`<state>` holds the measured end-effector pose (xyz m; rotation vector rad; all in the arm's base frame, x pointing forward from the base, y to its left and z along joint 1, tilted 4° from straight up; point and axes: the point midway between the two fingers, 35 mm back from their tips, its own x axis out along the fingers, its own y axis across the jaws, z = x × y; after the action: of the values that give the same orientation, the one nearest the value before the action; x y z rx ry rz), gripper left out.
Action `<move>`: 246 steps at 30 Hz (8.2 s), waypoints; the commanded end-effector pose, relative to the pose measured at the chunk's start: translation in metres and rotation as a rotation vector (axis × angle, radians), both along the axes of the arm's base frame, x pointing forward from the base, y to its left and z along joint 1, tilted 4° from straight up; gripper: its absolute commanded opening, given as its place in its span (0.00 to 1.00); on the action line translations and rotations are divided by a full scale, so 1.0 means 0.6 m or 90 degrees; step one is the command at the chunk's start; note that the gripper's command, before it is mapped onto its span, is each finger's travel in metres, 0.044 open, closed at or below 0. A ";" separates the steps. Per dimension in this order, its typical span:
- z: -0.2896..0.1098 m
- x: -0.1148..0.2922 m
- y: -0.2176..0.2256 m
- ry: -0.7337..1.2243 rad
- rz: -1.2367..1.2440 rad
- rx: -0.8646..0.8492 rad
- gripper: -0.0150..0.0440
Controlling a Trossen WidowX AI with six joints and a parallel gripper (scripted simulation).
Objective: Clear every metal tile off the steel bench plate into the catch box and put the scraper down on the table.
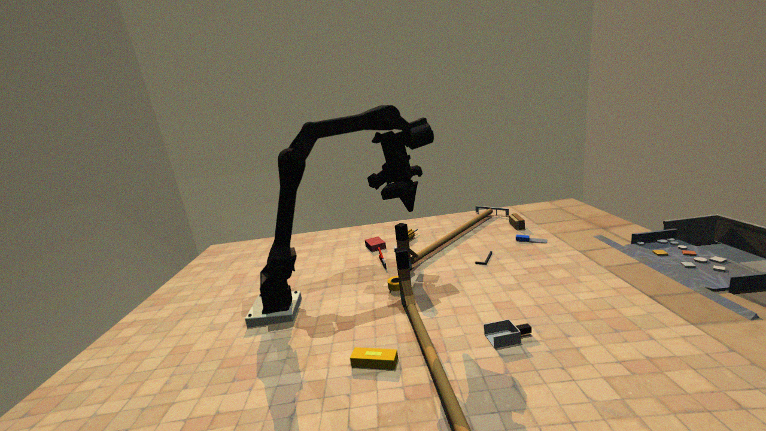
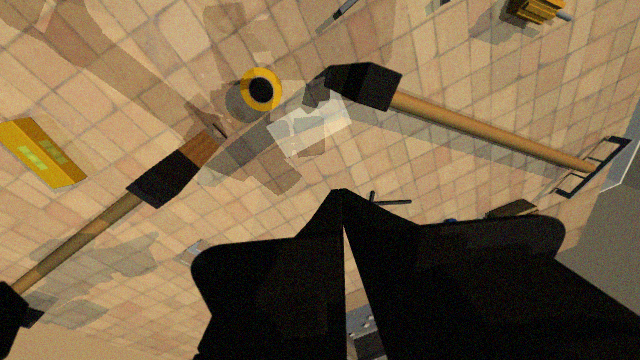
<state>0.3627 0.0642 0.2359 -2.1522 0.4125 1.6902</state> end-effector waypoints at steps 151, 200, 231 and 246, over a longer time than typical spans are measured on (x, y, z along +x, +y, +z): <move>-0.193 0.024 0.160 0.101 0.194 -0.042 0.25; -0.198 0.023 0.272 0.104 0.195 -0.040 0.25; -0.106 0.042 0.212 0.103 0.141 -0.033 0.25; -0.098 0.084 0.086 0.102 0.029 -0.019 0.25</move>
<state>0.4099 0.1312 0.1746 -2.0905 0.4146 1.9221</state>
